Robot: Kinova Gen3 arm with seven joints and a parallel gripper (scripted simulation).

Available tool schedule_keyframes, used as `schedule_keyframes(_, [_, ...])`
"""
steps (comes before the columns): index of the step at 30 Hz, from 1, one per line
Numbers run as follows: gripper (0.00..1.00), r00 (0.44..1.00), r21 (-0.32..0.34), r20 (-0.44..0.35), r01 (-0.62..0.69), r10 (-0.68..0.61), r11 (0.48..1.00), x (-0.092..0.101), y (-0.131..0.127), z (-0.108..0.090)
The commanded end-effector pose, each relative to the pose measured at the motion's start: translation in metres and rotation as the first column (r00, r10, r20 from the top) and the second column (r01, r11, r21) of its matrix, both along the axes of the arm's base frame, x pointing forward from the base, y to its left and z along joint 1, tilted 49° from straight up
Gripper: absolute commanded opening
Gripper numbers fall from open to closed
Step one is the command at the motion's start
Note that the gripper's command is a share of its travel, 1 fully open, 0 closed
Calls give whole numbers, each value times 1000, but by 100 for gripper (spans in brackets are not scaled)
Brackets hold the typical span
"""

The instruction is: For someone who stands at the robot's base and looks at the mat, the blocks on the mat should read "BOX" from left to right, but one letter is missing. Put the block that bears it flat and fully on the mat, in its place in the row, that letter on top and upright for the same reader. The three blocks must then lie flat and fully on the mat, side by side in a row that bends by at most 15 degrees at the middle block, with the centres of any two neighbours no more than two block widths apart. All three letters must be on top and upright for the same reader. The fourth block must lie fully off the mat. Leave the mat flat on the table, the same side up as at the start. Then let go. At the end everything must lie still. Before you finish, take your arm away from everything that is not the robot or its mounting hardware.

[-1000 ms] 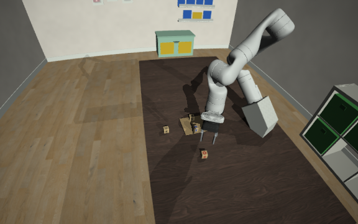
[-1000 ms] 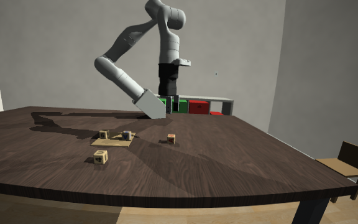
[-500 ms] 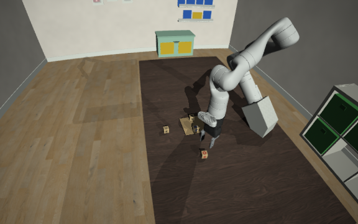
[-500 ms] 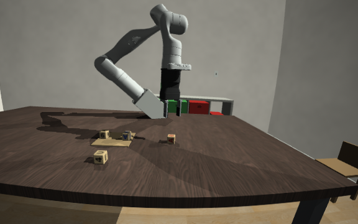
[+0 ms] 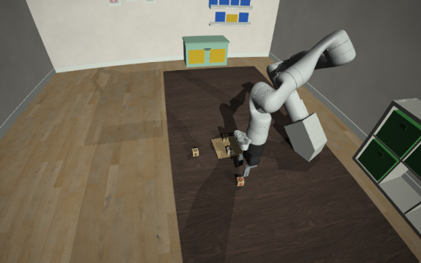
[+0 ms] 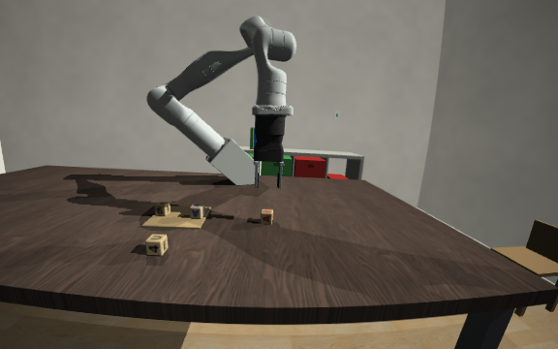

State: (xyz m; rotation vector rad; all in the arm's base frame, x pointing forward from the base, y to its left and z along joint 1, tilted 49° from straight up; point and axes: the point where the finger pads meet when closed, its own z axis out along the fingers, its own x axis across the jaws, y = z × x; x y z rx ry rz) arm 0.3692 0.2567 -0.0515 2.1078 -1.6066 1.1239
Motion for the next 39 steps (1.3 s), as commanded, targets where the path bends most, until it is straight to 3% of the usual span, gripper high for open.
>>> schedule_keyframes(1, [100, 999, 12, 30, 25, -25, 1000, 1, -2, -2])
schedule_keyframes(11, [100, 989, 71, 102, 97, -104, 993, 1, -4, -5])
schedule_keyframes(39, [100, 988, 76, 107, 102, -110, 992, 1, -4, -5])
